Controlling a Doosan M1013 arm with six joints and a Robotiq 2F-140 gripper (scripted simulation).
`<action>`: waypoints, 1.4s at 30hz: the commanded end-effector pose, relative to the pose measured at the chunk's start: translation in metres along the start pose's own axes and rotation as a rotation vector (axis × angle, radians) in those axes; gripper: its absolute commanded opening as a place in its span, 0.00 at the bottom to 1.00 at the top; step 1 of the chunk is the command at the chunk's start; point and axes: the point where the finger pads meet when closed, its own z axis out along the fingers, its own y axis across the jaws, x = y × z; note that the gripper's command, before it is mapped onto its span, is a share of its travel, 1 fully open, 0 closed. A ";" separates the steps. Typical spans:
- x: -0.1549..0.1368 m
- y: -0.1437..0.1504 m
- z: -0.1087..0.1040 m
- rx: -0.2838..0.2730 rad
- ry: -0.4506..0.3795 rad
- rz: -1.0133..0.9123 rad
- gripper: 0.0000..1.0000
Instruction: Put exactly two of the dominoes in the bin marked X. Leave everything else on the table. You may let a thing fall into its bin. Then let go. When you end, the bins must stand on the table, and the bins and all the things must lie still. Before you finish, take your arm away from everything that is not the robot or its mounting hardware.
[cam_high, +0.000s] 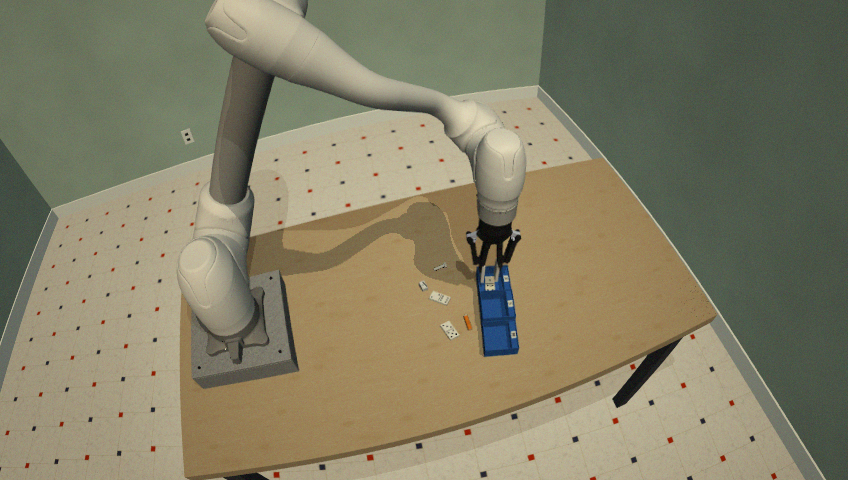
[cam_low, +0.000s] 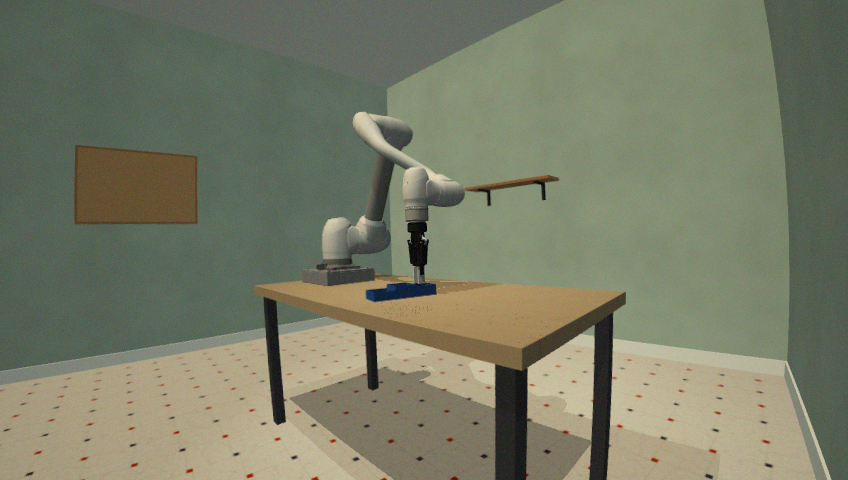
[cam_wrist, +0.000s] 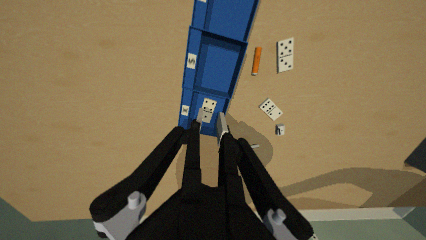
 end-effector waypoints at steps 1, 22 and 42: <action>-0.001 -0.004 -0.006 0.005 0.001 -0.001 0.19; -0.001 -0.004 -0.006 0.005 0.001 -0.001 0.19; -0.001 -0.003 -0.027 0.005 0.001 -0.001 0.19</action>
